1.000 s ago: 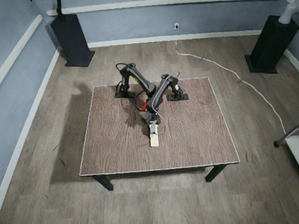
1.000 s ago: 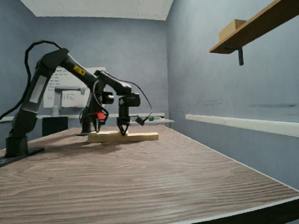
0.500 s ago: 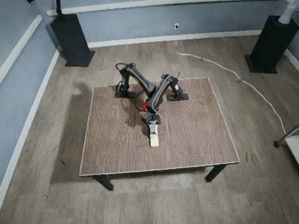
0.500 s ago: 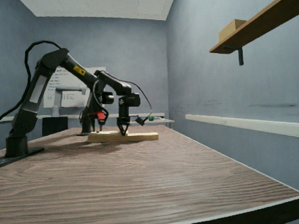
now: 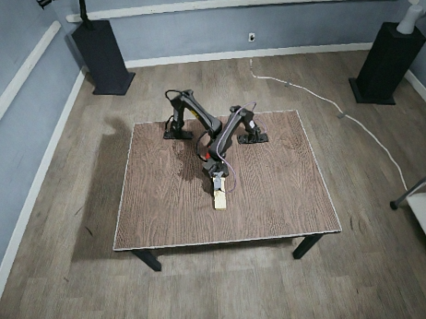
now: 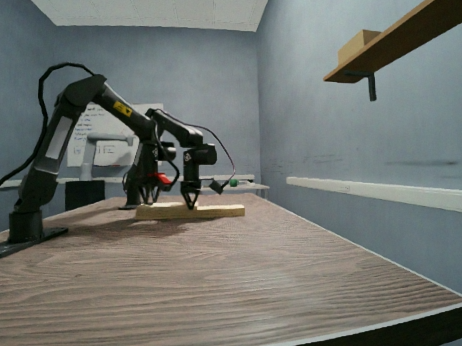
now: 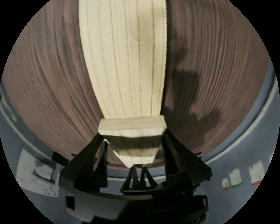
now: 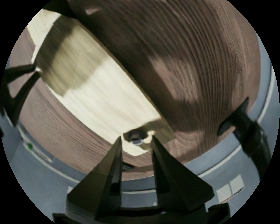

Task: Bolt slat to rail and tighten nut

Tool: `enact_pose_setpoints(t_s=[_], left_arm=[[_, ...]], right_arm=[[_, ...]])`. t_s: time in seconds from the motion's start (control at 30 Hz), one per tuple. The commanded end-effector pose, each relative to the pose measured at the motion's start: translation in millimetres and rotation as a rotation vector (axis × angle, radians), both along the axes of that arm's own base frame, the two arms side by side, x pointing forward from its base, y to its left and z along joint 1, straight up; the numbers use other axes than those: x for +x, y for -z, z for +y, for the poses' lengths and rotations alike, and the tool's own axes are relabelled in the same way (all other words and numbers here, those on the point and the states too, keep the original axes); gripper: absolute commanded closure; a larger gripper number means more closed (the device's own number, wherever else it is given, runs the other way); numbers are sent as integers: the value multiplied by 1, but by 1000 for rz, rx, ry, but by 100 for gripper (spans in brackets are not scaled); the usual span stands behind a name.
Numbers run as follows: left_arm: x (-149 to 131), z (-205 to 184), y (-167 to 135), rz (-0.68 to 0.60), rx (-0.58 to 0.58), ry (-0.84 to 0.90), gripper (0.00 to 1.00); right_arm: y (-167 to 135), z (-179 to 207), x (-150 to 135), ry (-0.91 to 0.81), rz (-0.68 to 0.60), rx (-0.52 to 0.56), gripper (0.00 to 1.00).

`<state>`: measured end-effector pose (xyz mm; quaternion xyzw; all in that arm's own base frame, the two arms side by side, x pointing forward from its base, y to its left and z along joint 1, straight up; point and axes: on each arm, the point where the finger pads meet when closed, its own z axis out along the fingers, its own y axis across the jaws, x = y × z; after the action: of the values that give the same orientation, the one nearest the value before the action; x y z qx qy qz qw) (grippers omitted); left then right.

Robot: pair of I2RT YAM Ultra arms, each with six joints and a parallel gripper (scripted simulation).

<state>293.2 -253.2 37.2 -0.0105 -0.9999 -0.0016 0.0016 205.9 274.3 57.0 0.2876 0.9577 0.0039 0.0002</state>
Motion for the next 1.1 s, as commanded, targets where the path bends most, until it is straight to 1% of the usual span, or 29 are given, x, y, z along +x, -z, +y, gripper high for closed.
enact_pose_setpoints(t_s=[0.0,0.03,0.1,0.13,0.6,0.67,0.7,1.07], left_arm=[[2,-1,-4,-10,-8,1,28],[2,-1,-4,-10,-8,1,28],[2,-1,-4,-10,-8,1,28],[2,-1,-4,-10,-8,1,28],[2,-1,-4,-10,-8,1,28],[2,-1,-4,-10,-8,1,28],[2,-1,-4,-10,-8,1,28],[2,-1,-4,-10,-8,1,28]], right_arm=[[-5,1,1,-279,-9,6,66],[-5,1,1,-324,-10,6,66],[-5,1,1,-324,-10,6,66],[-5,1,1,-439,-11,5,66],[-6,1,2,-1066,-17,0,66],[-6,1,2,-1066,-17,0,66],[-6,1,2,-1181,-18,-1,66],[-7,1,2,-1673,-22,-7,66]])
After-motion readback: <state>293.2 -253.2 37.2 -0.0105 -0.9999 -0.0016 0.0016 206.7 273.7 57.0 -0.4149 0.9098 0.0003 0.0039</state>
